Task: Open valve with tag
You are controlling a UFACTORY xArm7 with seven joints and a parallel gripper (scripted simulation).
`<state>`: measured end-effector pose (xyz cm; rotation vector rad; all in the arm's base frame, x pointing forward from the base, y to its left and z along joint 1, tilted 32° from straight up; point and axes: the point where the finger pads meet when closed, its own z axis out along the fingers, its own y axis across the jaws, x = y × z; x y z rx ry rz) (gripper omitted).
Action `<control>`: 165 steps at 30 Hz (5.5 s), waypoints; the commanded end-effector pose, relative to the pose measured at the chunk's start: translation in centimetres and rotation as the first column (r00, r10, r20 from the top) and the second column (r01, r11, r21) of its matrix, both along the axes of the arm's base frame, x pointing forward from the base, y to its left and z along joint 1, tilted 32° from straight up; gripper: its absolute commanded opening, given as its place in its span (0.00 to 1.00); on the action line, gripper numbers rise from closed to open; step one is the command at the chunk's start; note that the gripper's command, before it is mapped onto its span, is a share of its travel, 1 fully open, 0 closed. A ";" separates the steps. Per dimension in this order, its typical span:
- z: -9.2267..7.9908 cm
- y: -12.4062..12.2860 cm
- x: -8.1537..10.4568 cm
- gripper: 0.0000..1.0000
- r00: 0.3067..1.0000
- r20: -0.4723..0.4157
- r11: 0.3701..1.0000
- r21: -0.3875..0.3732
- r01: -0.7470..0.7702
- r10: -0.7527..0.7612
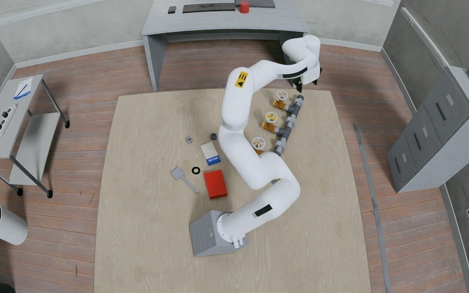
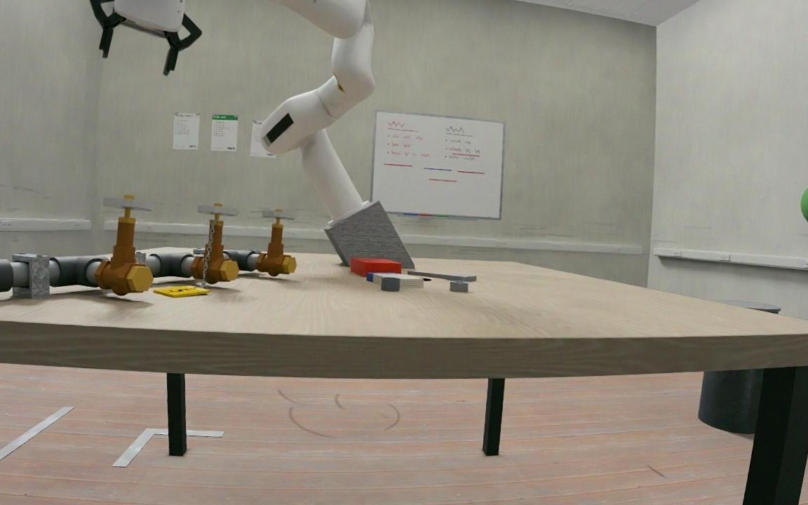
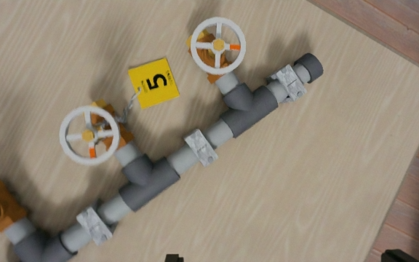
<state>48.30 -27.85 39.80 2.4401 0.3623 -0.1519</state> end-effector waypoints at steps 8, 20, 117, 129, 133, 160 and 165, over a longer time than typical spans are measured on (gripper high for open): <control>-6.1 0.2 4.8 1.00 0.981 0.117 0.988 0.037 0.149 -0.152; -14.7 0.5 8.7 1.00 0.914 0.216 0.938 0.121 0.325 -0.344; 8.1 12.7 3.8 1.00 0.922 0.012 0.909 -0.175 -0.379 0.387; 16.9 10.5 -6.6 1.00 0.682 -0.311 0.686 -0.116 -0.719 0.662; 17.4 7.0 -10.0 1.00 0.564 -0.402 0.598 -0.048 -0.800 0.722; -9.0 -0.7 -3.9 1.00 -0.485 -0.524 -0.089 0.610 -0.787 0.700; -16.3 1.2 -1.0 1.00 -0.742 -0.415 -0.244 0.762 -0.599 0.526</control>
